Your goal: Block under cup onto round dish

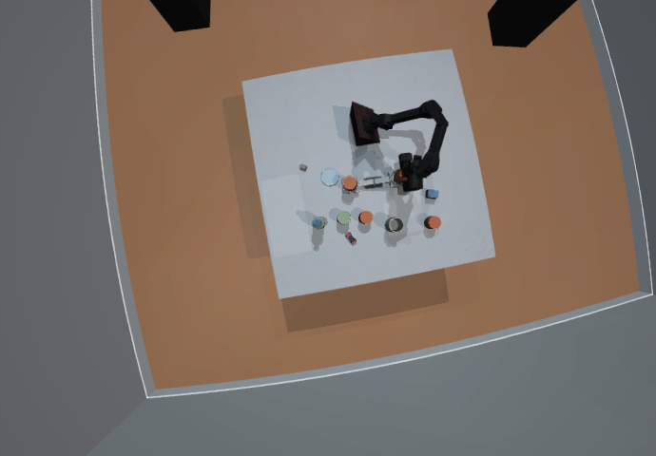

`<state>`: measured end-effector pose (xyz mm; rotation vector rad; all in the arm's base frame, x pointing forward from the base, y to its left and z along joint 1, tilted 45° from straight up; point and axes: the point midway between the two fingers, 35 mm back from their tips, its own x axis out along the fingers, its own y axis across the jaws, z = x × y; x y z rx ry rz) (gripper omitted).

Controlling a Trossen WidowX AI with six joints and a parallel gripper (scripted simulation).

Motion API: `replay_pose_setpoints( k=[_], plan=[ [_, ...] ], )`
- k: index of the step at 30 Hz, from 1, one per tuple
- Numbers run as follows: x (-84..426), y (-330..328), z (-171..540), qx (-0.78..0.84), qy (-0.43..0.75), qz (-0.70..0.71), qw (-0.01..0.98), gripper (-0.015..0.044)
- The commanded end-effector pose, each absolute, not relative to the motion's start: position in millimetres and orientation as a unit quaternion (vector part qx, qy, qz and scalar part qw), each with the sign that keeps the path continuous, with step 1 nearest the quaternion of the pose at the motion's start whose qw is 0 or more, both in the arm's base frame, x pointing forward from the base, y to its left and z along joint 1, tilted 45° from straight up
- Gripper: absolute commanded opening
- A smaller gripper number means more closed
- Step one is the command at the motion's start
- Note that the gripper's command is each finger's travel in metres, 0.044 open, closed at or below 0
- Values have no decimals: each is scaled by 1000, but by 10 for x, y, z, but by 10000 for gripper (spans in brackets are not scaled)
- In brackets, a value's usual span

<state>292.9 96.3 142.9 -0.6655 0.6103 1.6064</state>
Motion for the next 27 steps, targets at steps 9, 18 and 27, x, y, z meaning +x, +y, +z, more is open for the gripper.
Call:
replay_pose_setpoints(
  k=[9,18,27],
  plan=[
    [2959,838,1572,-290,259,691,609,0],
    [2956,759,1656,-289,259,690,610,0],
    [2949,680,1741,-289,259,690,611,0]
  ],
)
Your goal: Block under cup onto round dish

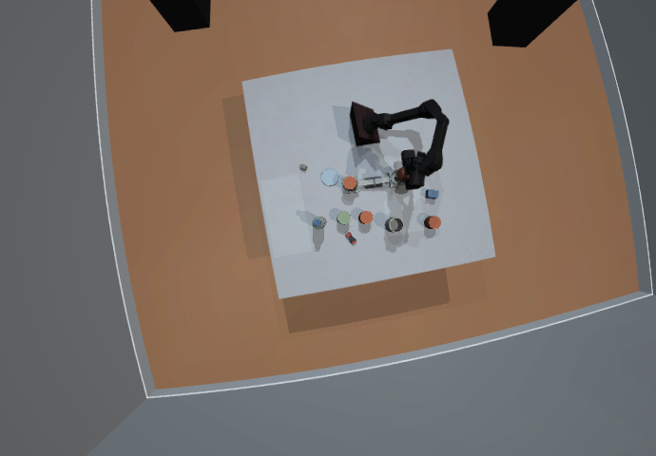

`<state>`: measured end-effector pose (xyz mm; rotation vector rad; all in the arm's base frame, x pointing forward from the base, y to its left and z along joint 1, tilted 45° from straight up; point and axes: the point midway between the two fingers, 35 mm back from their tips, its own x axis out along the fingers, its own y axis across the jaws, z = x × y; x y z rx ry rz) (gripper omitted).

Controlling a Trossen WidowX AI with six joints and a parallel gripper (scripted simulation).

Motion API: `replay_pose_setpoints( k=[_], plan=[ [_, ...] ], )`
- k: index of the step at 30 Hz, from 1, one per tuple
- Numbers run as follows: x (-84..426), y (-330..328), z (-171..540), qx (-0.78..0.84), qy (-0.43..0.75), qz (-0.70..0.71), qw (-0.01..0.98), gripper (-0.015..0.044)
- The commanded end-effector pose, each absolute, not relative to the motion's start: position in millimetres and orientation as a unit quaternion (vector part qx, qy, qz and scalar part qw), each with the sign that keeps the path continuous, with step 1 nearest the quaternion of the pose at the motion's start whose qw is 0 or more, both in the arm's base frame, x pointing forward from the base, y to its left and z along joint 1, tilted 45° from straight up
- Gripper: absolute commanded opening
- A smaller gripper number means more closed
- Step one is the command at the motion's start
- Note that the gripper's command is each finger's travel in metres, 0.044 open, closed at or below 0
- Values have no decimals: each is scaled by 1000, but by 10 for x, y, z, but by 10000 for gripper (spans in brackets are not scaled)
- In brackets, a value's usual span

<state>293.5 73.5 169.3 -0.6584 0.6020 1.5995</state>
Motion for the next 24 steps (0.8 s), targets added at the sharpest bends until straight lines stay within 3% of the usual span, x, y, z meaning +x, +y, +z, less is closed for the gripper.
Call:
replay_pose_setpoints(
  k=[1,24],
  plan=[
    [2948,672,1750,-289,259,690,612,0],
    [2923,632,1806,-284,260,692,611,0]
  ],
)
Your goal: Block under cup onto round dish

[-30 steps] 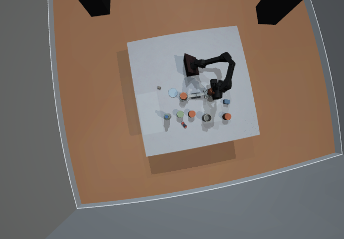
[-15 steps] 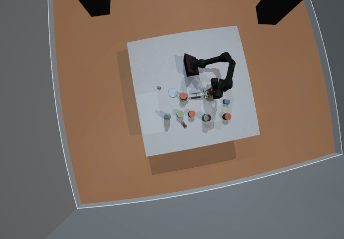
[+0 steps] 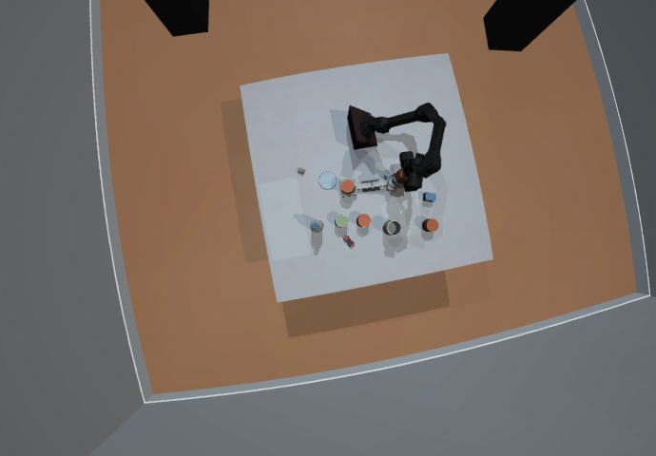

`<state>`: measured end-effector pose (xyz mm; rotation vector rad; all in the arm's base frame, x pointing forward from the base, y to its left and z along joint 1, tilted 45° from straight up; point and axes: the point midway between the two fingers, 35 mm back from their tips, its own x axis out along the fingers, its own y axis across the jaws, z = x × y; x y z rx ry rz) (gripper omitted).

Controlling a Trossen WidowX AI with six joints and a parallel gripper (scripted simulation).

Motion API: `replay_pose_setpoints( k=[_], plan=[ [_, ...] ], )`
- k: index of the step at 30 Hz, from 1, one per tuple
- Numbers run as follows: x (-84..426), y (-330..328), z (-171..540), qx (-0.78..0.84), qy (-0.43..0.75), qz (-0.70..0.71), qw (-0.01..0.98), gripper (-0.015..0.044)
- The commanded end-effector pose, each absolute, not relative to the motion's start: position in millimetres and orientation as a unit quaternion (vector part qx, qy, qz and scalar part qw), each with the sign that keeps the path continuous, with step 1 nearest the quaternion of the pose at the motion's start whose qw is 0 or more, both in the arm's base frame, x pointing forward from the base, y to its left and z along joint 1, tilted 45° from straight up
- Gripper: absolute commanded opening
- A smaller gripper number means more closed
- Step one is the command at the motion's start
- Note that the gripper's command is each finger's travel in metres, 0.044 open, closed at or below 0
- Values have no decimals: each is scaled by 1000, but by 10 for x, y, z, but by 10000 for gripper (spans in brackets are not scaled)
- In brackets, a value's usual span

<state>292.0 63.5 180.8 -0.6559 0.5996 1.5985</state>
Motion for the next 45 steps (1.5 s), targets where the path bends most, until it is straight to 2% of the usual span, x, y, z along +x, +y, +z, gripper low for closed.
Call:
replay_pose_setpoints(
  k=[1,45],
  plan=[
    [2923,632,1806,-284,260,692,611,0],
    [2869,753,1819,-287,262,691,609,0]
  ],
)
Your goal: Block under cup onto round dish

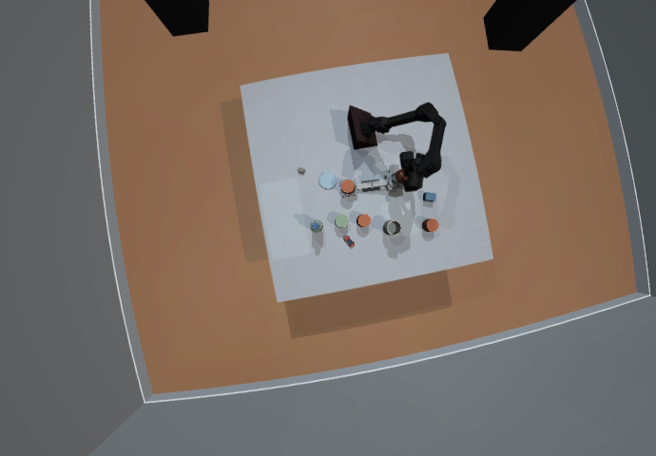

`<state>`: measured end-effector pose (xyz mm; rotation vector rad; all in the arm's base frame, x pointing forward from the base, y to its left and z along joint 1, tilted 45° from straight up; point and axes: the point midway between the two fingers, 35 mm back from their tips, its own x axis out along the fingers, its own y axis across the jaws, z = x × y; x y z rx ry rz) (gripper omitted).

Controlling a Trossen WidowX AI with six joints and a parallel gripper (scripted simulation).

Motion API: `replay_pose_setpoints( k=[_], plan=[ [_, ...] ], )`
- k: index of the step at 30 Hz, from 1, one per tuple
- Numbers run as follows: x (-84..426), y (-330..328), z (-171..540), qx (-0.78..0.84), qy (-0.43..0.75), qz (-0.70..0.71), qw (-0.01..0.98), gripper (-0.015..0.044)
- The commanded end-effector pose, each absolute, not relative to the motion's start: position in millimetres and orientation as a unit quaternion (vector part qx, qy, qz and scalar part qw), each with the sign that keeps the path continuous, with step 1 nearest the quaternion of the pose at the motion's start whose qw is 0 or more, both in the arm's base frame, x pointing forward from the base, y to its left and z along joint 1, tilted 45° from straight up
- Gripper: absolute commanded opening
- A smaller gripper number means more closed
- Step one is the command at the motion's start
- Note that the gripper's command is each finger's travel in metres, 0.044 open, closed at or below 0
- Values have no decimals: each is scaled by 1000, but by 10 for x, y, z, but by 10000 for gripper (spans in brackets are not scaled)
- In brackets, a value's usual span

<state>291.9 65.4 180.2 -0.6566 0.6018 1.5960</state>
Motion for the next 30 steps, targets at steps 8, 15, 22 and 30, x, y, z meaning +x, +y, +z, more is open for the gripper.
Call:
replay_pose_setpoints(
  k=[8,15,22,30],
  plan=[
    [2492,1347,1879,-295,266,692,603,0],
    [2066,1763,1912,-290,258,698,601,0],
    [1899,1884,1919,-285,254,702,601,0],
    [1879,2047,1754,-285,254,702,601,0]
  ],
)
